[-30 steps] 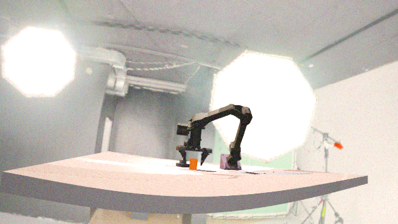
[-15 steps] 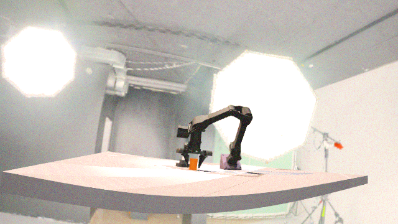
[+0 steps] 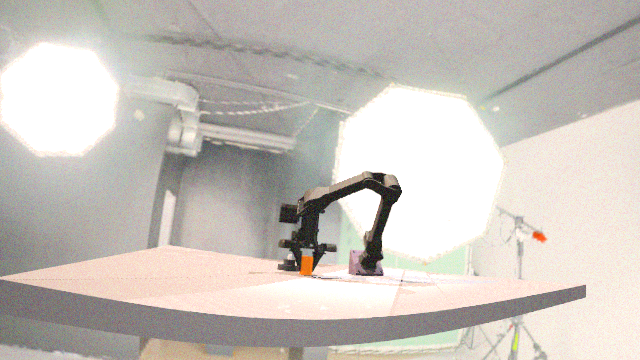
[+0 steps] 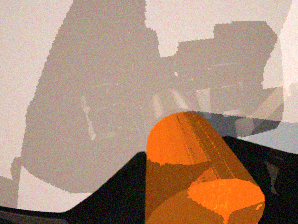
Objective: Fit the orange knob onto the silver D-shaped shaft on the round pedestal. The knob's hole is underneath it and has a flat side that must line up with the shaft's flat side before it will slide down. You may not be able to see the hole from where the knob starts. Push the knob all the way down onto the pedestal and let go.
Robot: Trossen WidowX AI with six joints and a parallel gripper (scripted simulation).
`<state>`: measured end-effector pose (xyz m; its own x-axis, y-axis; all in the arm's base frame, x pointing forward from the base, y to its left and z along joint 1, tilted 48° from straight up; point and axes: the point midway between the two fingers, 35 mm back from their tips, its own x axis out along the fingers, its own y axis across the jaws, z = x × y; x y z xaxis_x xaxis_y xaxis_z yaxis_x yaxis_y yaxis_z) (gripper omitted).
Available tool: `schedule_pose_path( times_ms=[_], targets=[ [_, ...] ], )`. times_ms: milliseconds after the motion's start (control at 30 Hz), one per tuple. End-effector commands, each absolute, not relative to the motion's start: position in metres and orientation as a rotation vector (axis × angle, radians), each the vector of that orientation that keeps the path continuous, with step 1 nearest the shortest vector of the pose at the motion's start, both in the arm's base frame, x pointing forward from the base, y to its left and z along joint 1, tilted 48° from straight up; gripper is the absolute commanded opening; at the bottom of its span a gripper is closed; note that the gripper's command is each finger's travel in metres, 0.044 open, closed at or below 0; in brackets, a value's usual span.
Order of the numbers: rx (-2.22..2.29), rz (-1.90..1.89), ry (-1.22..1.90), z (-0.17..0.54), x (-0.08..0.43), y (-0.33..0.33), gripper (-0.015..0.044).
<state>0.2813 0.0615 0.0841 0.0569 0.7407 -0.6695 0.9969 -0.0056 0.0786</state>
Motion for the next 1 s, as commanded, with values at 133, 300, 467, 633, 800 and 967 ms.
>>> schedule_pose_path(
  times_ms=[133, 300, 467, 633, 800, 967],
  targets=[
    [1.808, -0.615, 1.701, 0.100, 0.286, 0.040, 0.0000],
    [1.814, -0.620, 1.684, 0.110, 0.288, 0.028, 0.0000],
    [1.818, -0.624, 1.668, 0.120, 0.288, 0.015, 0.0000],
    [1.817, -0.627, 1.655, 0.129, 0.288, 0.003, 0.0000],
    [1.819, -0.628, 1.646, 0.139, 0.287, -0.009, 0.0000],
    [1.825, -0.628, 1.643, 0.150, 0.286, -0.021, 0.0000]
  ],
)
